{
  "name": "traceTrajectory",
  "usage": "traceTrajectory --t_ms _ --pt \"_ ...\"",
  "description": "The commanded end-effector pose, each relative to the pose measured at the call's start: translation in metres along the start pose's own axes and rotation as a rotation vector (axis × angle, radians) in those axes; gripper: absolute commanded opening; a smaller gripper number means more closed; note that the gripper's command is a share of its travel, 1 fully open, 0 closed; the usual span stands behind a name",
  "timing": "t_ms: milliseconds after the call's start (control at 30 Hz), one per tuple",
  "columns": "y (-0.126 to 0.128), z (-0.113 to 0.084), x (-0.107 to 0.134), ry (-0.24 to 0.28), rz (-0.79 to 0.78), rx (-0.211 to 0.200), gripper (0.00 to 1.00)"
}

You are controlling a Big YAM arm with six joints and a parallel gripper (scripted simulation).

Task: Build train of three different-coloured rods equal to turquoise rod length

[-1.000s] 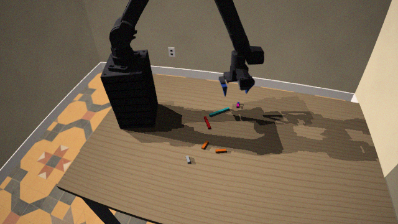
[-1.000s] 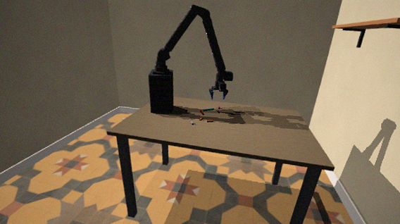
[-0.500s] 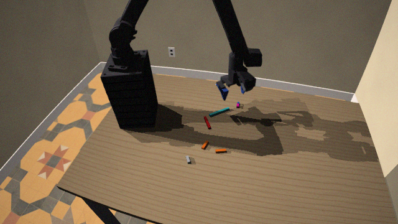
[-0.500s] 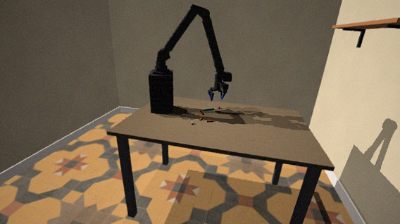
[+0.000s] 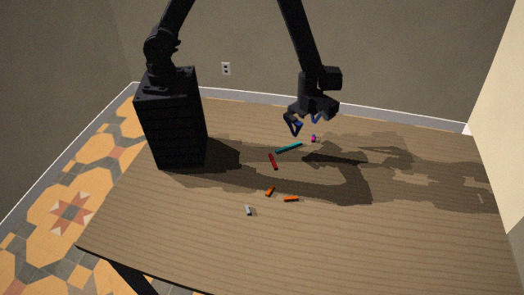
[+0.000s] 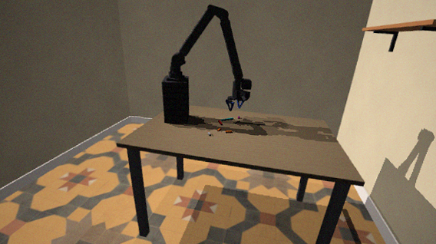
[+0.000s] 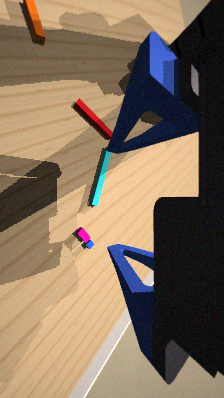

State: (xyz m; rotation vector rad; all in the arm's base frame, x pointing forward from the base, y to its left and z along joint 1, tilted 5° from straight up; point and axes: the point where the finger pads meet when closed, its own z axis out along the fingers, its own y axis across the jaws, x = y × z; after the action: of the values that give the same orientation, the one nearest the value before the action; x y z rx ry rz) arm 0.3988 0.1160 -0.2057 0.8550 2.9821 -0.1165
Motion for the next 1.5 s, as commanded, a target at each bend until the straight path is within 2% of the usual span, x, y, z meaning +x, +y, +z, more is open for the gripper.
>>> traceTrajectory --t_ms 0,67,100,200,267,300,367,400,567,600,667,700,867,900,967,1000,1067,1200,1233,1333,1367,1467 --pt "0.005 -0.013 -0.014 -0.040 -0.120 -0.038 1.00" --pt "0.004 -0.012 -0.014 -0.038 -0.120 -0.036 1.00" --pt "0.001 -0.012 -0.014 -0.041 -0.196 -0.036 1.00" --pt "0.001 -0.012 -0.014 -0.041 -0.196 -0.036 1.00" --pt "0.009 -0.011 -0.009 -0.043 -0.218 -0.038 1.00" --pt "-0.003 -0.011 -0.014 -0.043 -0.273 -0.035 1.00" --pt "-0.004 -0.010 -0.013 -0.040 -0.274 -0.032 1.00" --pt "-0.007 -0.011 -0.014 -0.044 -0.352 -0.033 1.00" --pt "0.001 -0.010 -0.010 -0.047 -0.371 -0.035 1.00" --pt "-0.011 -0.010 -0.013 -0.046 -0.432 -0.031 1.00" --pt "-0.012 -0.009 -0.013 -0.044 -0.432 -0.030 1.00" --pt "-0.016 -0.009 -0.013 -0.047 -0.513 -0.029 1.00" --pt "-0.009 -0.006 -0.007 -0.044 -0.533 -0.028 1.00" --pt "-0.020 -0.008 -0.012 -0.047 -0.594 -0.027 1.00" --pt "-0.021 -0.006 -0.011 -0.043 -0.595 -0.024 1.00" --pt "-0.024 -0.008 -0.012 -0.049 -0.676 -0.025 1.00" --pt "-0.024 -0.007 -0.012 -0.048 -0.676 -0.024 1.00" --pt "-0.014 -0.008 -0.010 -0.057 -0.695 -0.030 1.00" --pt "-0.028 -0.007 -0.012 -0.050 -0.759 -0.023 1.00" --pt "-0.028 -0.007 -0.012 -0.050 -0.759 -0.023 1.00" --pt "-0.033 -0.004 -0.010 -0.046 -0.842 -0.019 1.00" --pt "-0.030 -0.004 -0.006 -0.045 -0.855 -0.019 1.00"
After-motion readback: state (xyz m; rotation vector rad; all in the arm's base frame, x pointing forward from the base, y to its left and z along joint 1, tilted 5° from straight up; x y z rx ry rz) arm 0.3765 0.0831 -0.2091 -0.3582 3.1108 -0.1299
